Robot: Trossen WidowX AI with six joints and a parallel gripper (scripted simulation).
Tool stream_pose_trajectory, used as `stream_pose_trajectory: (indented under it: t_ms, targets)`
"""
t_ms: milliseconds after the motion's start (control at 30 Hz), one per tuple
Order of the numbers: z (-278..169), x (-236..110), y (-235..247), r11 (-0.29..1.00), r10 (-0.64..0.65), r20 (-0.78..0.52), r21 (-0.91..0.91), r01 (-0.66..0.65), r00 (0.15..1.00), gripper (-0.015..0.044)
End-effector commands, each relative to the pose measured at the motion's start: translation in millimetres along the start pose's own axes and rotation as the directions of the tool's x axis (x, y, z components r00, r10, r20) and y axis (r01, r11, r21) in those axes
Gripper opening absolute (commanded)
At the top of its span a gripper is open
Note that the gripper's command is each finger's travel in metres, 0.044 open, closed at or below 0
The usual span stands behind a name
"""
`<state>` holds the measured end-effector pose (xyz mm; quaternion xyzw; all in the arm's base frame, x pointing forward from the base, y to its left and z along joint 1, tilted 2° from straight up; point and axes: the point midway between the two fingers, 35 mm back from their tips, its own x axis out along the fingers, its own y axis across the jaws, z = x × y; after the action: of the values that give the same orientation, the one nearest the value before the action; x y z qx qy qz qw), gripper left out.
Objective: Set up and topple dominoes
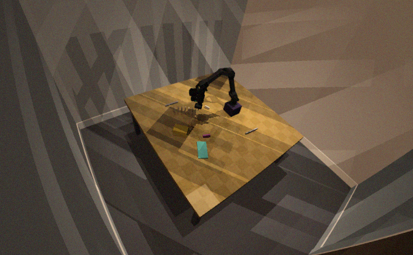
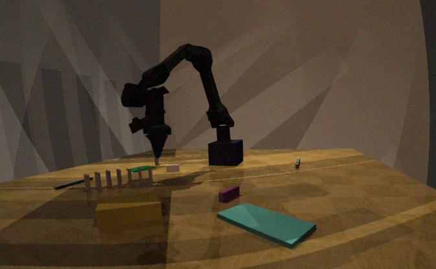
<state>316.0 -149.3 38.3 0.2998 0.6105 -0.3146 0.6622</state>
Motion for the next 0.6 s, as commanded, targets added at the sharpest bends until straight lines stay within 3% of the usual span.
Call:
stream_pose_trajectory:
  t_ms: [0, 167, 567]
  targets:
    - [-3, 21, -1, 1.0, 0.002, -0.004, -0.006, -0.002, 1.0, 0.0107]
    - [-8, 47, -3, 1.0, -0.001, -0.005, -0.006, 0.001, 1.0, 0.0107]
    - [-8, 48, -3, 1.0, -0.001, -0.005, -0.006, 0.001, 1.0, 0.0107]
